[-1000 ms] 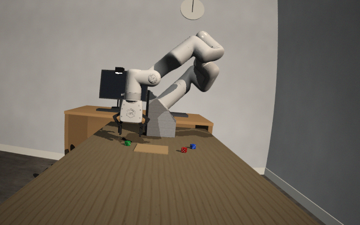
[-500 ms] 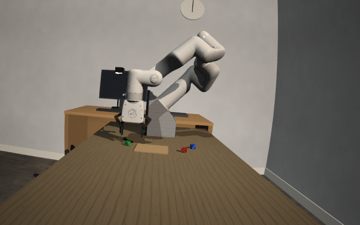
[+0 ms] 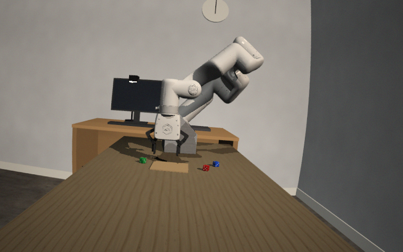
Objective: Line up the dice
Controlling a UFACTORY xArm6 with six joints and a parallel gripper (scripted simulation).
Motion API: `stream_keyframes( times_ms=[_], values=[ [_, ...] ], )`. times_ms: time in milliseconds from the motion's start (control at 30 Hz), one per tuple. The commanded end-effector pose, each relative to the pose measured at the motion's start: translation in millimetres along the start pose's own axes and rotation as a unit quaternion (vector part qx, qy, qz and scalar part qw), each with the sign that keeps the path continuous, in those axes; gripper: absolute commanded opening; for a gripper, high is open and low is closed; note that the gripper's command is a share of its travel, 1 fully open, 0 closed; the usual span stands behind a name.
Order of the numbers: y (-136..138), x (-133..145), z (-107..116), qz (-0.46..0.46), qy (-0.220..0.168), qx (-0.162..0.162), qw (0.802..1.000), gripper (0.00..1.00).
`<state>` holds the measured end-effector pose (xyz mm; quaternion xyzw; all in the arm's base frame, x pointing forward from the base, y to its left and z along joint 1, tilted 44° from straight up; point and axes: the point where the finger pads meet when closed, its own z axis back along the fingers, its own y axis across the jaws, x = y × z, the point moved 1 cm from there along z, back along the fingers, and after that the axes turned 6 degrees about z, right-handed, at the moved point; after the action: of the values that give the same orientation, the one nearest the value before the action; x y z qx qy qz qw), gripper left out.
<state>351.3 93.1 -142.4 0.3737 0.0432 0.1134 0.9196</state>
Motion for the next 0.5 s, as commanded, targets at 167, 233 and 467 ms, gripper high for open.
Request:
stream_keyframes(
  times_ms=[167, 233, 467],
  values=[
    [81.4, 24.2, 1.8, -0.001, -0.002, -0.003, 1.0, 1.0],
    [90.3, 26.8, 1.8, -0.001, -0.002, -0.003, 1.0, 1.0],
    [127.1, 37.2, 1.6, -0.001, -0.002, -0.003, 1.0, 1.0]
  ],
)
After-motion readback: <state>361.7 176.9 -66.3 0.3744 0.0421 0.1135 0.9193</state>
